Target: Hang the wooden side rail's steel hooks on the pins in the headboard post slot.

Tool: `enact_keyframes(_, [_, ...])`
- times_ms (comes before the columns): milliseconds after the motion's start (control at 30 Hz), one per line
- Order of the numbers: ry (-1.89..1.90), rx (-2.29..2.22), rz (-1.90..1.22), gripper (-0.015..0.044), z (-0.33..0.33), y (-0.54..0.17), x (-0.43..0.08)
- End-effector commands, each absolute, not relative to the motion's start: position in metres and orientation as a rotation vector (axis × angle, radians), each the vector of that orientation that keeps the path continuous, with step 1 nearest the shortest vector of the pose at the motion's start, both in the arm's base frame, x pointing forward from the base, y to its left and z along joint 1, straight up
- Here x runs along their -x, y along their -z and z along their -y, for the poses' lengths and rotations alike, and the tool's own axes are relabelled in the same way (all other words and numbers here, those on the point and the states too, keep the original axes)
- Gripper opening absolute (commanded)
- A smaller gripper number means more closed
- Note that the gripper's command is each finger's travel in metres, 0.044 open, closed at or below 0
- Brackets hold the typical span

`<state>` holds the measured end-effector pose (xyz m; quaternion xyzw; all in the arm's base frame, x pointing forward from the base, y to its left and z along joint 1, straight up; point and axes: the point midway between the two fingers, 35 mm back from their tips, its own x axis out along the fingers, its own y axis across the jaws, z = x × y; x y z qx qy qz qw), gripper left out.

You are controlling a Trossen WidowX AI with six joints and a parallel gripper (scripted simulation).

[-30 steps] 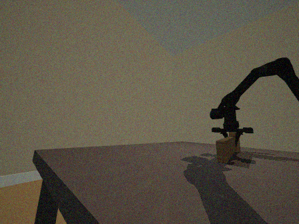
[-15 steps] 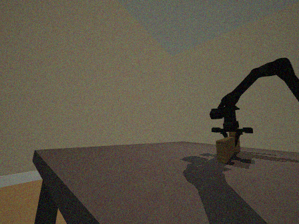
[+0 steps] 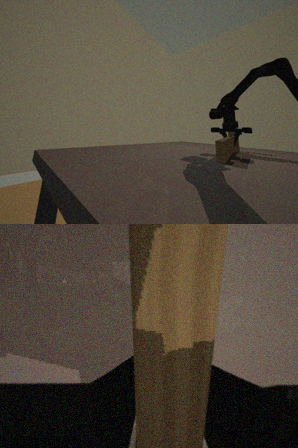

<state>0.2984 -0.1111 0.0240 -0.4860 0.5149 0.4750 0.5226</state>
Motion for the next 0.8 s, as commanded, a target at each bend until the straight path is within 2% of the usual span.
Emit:
enact_keyframes(0, [-1.134, 1.169, -1.23, 0.0, 0.1123, -0.0244, -0.2988])
enact_keyframes(767, [-1.134, 1.169, -1.231, 0.0, 0.115, -0.0262, -0.2994])
